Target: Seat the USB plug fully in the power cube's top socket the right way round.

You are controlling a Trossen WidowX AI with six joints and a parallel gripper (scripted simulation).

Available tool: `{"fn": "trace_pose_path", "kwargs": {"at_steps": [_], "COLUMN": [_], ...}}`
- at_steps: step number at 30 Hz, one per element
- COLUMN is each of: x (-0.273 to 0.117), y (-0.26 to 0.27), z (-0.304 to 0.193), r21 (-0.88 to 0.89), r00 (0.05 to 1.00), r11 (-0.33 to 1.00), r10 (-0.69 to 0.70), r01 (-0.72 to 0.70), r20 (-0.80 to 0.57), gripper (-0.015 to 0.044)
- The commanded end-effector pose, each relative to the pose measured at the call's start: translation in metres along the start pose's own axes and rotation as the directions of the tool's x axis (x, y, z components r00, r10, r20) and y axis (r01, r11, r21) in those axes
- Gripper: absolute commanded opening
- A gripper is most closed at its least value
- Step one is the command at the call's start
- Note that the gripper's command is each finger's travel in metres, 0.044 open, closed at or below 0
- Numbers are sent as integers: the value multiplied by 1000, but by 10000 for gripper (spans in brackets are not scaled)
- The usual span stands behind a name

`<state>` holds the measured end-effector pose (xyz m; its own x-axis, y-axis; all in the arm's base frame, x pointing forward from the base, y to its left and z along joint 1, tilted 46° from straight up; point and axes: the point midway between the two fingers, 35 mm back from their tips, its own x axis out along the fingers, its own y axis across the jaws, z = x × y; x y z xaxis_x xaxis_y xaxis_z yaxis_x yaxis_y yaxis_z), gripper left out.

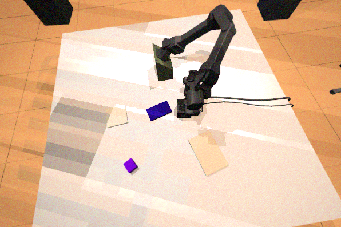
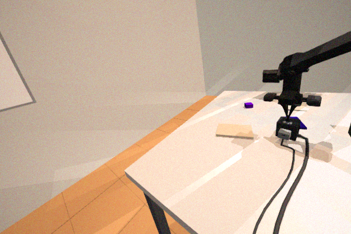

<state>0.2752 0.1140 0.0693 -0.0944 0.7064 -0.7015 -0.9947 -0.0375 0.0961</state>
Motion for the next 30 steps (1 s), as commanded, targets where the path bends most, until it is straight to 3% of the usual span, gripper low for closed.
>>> {"fn": "trace_pose_path", "kwargs": {"at_steps": [1,30], "x": [-4,-23], "y": [-1,-1], "z": [0,0], "r21": [-5,-5], "r00": [1000,1000], "r11": [1000,1000], "r10": [-3,-3], "r01": [3,3], "r20": [-1,-2], "gripper": [0,0]}}
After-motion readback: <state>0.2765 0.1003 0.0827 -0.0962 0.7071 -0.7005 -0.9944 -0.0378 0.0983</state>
